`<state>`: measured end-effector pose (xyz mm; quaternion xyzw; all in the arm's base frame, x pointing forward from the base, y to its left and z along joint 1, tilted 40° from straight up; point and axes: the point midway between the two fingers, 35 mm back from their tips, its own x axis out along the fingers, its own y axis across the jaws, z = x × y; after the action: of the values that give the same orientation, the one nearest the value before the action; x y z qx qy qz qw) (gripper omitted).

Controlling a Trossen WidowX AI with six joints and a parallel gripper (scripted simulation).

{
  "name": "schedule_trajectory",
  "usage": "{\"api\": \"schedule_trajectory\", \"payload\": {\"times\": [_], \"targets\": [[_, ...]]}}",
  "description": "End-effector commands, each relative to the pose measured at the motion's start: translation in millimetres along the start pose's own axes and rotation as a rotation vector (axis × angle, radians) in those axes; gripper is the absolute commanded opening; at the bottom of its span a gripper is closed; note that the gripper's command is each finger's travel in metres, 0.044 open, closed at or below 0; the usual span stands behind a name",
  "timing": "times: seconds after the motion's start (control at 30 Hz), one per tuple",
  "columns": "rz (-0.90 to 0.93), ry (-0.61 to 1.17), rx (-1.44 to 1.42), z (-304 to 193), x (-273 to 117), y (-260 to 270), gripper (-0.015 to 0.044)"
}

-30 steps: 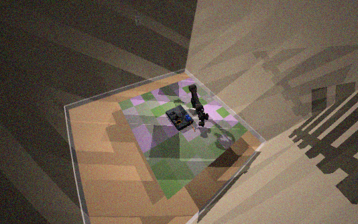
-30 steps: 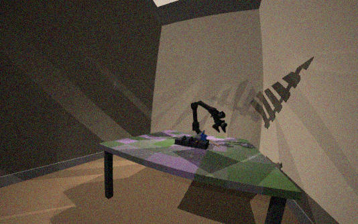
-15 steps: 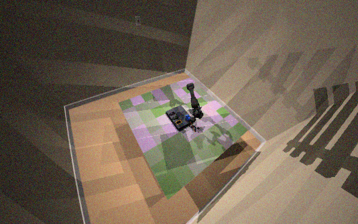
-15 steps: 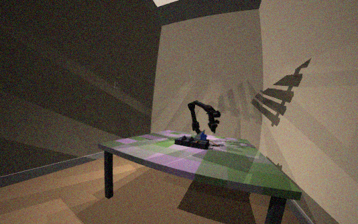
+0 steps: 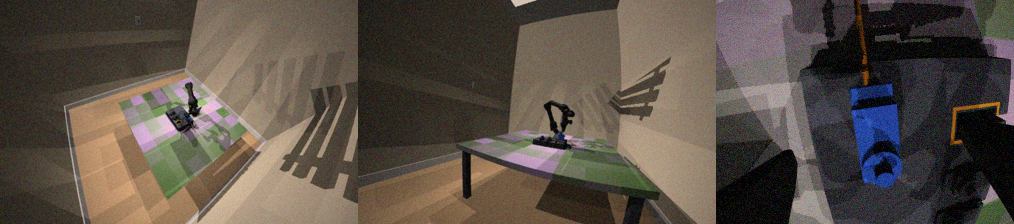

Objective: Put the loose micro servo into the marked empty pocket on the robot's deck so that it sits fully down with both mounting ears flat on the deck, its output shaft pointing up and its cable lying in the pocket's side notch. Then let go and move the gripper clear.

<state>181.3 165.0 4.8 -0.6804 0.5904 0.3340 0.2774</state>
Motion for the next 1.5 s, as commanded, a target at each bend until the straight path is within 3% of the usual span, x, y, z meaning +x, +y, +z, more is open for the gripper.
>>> {"api": "schedule_trajectory", "payload": {"times": [0.0, 0.23, 0.87, 1.27, 1.47], "targets": [[-0.01, 0.012, 0.02, -4.6, -0.6, -2.3, 0.044], [-0.01, 0.013, 0.021, -4.8, 23.4, -2.3, 0.044], [-0.011, 0.013, 0.021, -5.0, 44.2, -2.2, 0.044], [-0.011, 0.013, 0.021, -5.0, 44.2, -2.2, 0.0125], [-0.011, 0.013, 0.021, -5.0, 44.2, -2.2, 0.0085]]}}
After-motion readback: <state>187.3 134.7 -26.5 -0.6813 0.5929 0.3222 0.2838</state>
